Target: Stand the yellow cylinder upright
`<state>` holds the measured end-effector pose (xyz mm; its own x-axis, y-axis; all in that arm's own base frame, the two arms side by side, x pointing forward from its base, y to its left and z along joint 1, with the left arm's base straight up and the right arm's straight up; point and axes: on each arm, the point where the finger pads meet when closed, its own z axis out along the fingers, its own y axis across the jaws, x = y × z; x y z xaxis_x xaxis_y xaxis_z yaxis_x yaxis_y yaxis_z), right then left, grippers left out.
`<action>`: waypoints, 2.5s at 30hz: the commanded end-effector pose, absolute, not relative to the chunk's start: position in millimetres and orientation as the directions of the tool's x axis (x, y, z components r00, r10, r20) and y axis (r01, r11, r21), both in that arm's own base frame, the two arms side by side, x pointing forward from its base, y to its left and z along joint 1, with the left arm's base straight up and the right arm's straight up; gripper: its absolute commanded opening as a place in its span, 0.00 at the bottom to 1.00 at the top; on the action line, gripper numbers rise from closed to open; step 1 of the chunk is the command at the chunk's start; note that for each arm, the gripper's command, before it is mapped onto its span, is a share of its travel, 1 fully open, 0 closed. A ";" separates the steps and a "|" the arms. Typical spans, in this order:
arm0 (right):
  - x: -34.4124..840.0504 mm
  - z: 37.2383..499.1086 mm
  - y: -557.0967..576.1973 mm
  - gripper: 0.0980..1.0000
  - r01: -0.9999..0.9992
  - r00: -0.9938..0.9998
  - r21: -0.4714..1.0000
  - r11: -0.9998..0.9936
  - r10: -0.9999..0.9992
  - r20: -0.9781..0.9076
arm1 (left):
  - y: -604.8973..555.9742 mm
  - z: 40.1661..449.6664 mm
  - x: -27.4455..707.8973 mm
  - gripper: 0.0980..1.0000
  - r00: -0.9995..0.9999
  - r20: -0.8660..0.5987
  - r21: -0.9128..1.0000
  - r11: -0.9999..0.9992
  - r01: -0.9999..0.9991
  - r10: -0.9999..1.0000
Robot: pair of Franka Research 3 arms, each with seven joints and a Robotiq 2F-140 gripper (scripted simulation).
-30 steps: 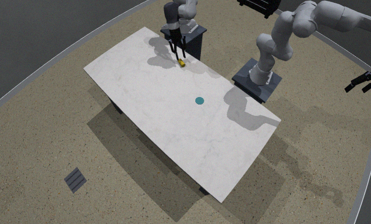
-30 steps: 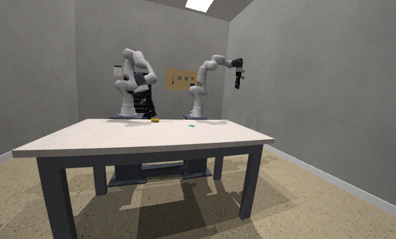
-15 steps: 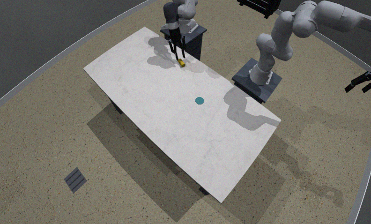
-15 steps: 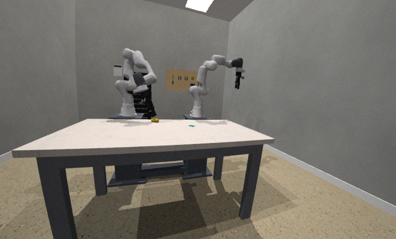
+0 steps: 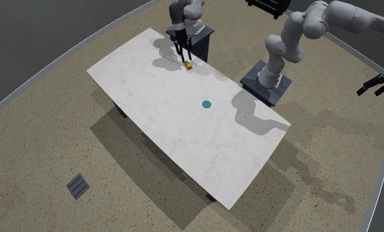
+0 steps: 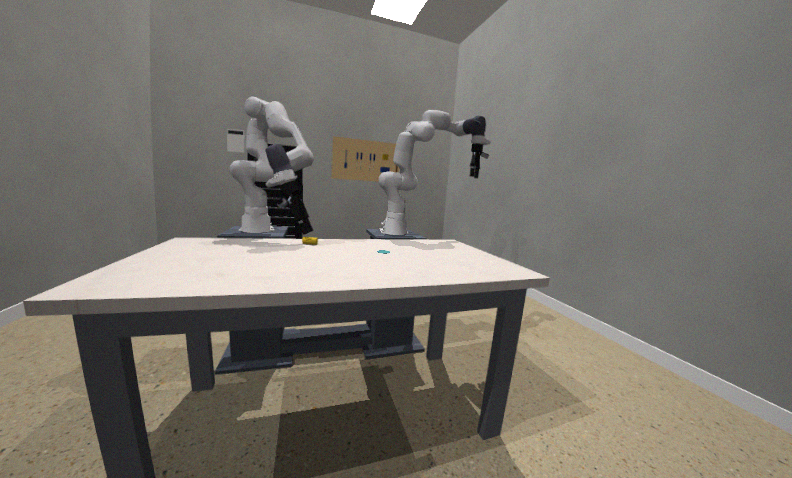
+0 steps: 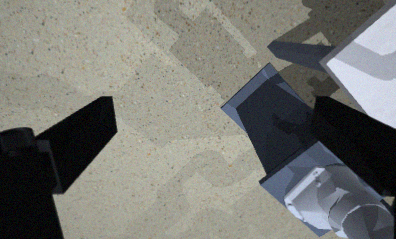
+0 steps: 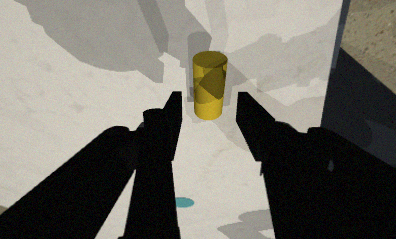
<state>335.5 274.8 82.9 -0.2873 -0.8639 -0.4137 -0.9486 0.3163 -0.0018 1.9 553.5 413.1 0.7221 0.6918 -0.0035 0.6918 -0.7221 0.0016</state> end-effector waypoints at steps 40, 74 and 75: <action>340.6 35.4 295.7 0.33 -0.953 -0.275 0.000 0.303 -0.864 -0.423 | 553.5 413.2 1.9 1.00 0.722 -0.003 0.001 -0.722 0.692 0.692; 340.6 35.4 295.7 0.00 -0.953 -0.275 0.000 0.303 -0.864 -0.423 | 553.5 413.2 1.9 1.00 0.722 -0.003 0.001 -0.722 0.692 0.692; 340.6 35.4 295.7 0.00 -0.953 -0.275 0.000 0.303 -0.864 -0.423 | 553.5 413.2 1.9 1.00 0.722 -0.003 0.001 -0.722 0.692 0.692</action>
<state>341.1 295.2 35.9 -0.2800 -0.8622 -0.4221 -0.9514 0.3081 0.0018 1.9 553.5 413.1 0.7221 0.6918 -0.0035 0.6918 -0.7221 0.0016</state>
